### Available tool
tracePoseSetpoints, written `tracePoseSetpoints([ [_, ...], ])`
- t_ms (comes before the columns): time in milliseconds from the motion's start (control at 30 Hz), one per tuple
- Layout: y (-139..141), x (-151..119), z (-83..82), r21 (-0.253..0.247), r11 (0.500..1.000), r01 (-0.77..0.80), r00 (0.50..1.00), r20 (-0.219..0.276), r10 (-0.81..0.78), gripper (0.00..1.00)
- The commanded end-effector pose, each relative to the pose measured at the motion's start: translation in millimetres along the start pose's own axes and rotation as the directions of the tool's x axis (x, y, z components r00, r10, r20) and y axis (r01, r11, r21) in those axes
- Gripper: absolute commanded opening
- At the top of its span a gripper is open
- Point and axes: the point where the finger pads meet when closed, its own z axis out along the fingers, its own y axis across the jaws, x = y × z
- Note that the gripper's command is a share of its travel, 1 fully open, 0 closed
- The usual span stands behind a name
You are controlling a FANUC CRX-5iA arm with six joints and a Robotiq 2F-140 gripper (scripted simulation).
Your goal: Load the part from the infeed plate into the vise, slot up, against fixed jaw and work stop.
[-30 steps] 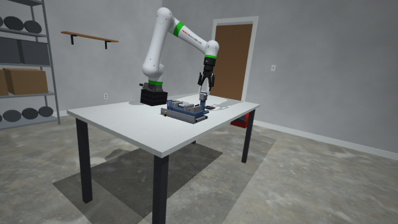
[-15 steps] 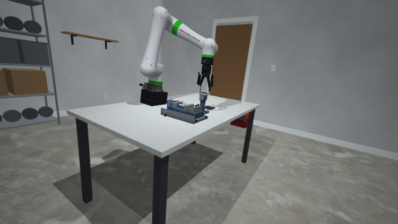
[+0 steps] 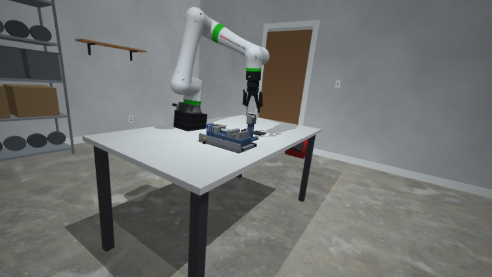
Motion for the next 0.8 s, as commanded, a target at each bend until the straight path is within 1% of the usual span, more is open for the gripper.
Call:
tracePoseSetpoints([
  [0,0.0,0.8,-0.1,-0.001,1.0,0.001,1.0,0.029,-0.001,0.51],
  [33,0.0,0.8,-0.1,-0.001,1.0,0.001,1.0,0.029,-0.001,0.51],
  [533,0.0,4.6,0.3,-0.001,1.0,0.001,0.985,0.175,-0.001,0.51],
  [600,0.0,4.6,0.3,-0.001,1.0,0.001,0.985,0.175,-0.001,0.51],
  [767,0.0,5.8,0.6,-0.001,1.0,0.001,0.975,0.221,-0.001,0.51],
])
